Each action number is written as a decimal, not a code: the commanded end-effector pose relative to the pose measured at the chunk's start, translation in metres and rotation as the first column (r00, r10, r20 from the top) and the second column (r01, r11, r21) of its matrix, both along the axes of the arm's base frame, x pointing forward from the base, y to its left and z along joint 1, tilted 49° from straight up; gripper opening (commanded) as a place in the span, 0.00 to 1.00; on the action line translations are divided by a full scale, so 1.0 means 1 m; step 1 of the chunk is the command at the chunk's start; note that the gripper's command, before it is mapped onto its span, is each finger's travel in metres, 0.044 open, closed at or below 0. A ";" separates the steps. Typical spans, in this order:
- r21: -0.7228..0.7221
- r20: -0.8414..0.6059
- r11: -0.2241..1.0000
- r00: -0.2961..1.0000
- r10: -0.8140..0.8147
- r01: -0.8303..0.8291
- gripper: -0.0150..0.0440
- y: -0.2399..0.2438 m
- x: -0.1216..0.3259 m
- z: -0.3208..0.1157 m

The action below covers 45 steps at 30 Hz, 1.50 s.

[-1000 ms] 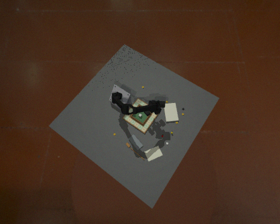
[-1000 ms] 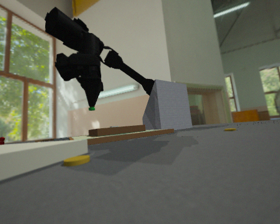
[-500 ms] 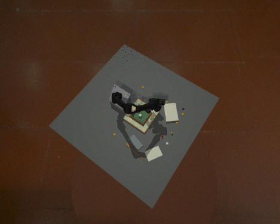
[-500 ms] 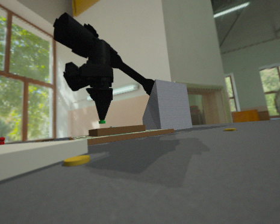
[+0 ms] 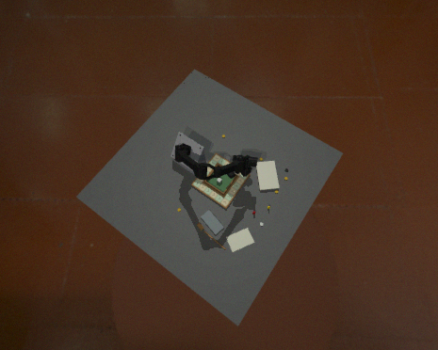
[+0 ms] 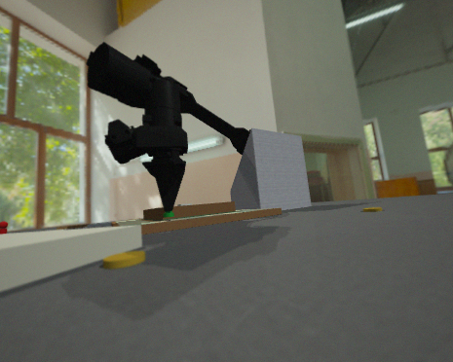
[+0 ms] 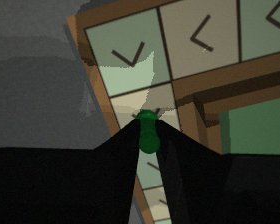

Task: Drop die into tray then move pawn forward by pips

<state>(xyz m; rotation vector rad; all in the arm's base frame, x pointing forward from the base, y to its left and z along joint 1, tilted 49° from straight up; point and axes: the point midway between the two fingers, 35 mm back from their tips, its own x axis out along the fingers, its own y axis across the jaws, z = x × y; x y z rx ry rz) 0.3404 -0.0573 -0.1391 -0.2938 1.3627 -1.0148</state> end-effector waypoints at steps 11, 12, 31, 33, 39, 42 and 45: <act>0.000 -0.001 1.000 1.000 -0.002 0.002 0.65 -0.003 -0.001 -0.002; 0.000 -0.001 1.000 1.000 -0.001 0.001 0.70 -0.001 0.000 0.000; 0.036 -0.123 0.994 0.986 0.111 -0.108 1.00 0.061 -0.078 0.116; 0.043 -0.151 0.990 0.979 0.136 -0.131 1.00 0.062 -0.102 0.132; 0.042 -0.131 0.991 0.983 0.132 -0.128 1.00 0.063 -0.090 0.128; 0.042 -0.131 0.991 0.983 0.132 -0.128 1.00 0.063 -0.090 0.128; 0.042 -0.131 0.991 0.983 0.132 -0.128 1.00 0.063 -0.090 0.128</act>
